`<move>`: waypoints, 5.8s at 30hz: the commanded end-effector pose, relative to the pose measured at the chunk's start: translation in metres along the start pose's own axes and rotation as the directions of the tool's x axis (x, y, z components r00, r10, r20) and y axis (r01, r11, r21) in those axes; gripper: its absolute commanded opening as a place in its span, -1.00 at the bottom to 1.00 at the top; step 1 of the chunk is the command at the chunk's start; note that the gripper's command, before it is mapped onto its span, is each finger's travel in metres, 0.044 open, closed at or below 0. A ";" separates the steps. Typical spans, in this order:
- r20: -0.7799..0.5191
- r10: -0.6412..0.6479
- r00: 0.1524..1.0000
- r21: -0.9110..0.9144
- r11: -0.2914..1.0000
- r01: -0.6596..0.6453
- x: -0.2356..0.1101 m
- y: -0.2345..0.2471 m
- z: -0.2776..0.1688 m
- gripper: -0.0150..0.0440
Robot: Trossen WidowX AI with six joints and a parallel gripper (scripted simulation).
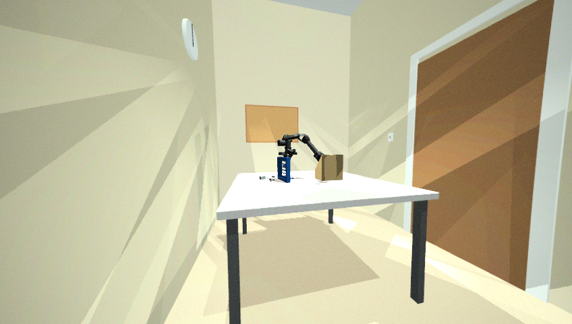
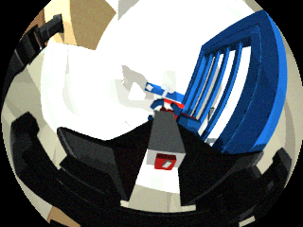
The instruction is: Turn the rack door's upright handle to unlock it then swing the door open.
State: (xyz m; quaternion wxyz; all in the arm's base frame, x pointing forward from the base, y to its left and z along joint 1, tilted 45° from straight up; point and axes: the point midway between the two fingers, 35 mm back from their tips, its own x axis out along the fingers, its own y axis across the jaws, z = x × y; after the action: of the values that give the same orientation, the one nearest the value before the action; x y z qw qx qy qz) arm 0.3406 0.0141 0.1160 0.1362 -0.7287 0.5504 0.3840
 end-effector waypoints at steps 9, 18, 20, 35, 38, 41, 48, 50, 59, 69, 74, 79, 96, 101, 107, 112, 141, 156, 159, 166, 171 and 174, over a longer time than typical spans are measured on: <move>-0.002 0.000 1.000 0.013 1.000 0.000 0.000 0.001 0.000 -0.44; -0.002 0.000 1.000 0.189 0.982 0.000 0.000 0.007 0.005 -0.44; -0.002 0.000 1.000 0.228 0.974 0.000 0.000 0.009 0.006 -0.44; -0.001 0.001 1.000 0.488 0.873 0.000 0.000 0.027 0.020 -0.44; -0.001 0.001 1.000 0.530 0.848 0.000 0.000 0.031 0.024 -0.44; -0.001 0.001 1.000 0.570 0.821 -0.001 0.000 0.035 0.028 -0.44; 0.000 0.002 1.000 0.655 0.755 -0.001 0.000 0.045 0.040 -0.44; 0.000 0.002 1.000 0.677 0.736 -0.001 0.000 0.048 0.043 -0.44; 0.001 0.002 1.000 0.764 0.645 -0.002 0.000 0.059 0.060 -0.44; 0.002 0.002 1.000 0.845 0.535 -0.003 0.000 0.069 0.079 -0.44; 0.002 0.002 1.000 0.879 0.477 -0.003 0.000 0.072 0.089 -0.44; 0.002 0.002 1.000 0.909 0.417 -0.003 0.000 0.076 0.100 -0.44; 0.004 0.002 1.000 0.979 0.202 -0.004 0.000 0.081 0.136 -0.44; 0.004 0.002 1.000 0.991 0.132 -0.005 0.000 0.081 0.147 -0.44; 0.005 0.002 1.000 0.999 0.049 -0.005 0.000 0.081 0.161 -0.44; 0.005 0.002 1.000 1.000 -0.026 -0.005 0.000 0.079 0.173 -0.44; 0.008 0.001 1.000 0.941 -0.339 -0.007 0.000 0.063 0.221 -0.44; 0.008 0.001 1.000 0.941 -0.339 -0.007 0.000 0.063 0.221 0.36; 0.008 0.001 1.000 0.941 -0.339 -0.007 -0.001 0.063 0.221 0.49; 0.008 0.000 1.000 0.941 -0.339 -0.008 -0.010 0.062 0.222 0.49; 0.009 0.000 1.000 0.941 -0.339 -0.008 -0.017 0.061 0.222 0.49; 0.009 0.000 1.000 0.941 -0.338 -0.008 -0.021 0.061 0.222 0.49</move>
State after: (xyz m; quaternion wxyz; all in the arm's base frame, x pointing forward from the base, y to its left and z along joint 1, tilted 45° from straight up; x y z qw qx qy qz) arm 0.1919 0.1397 -0.0069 0.6730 -0.3081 0.6328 -0.2275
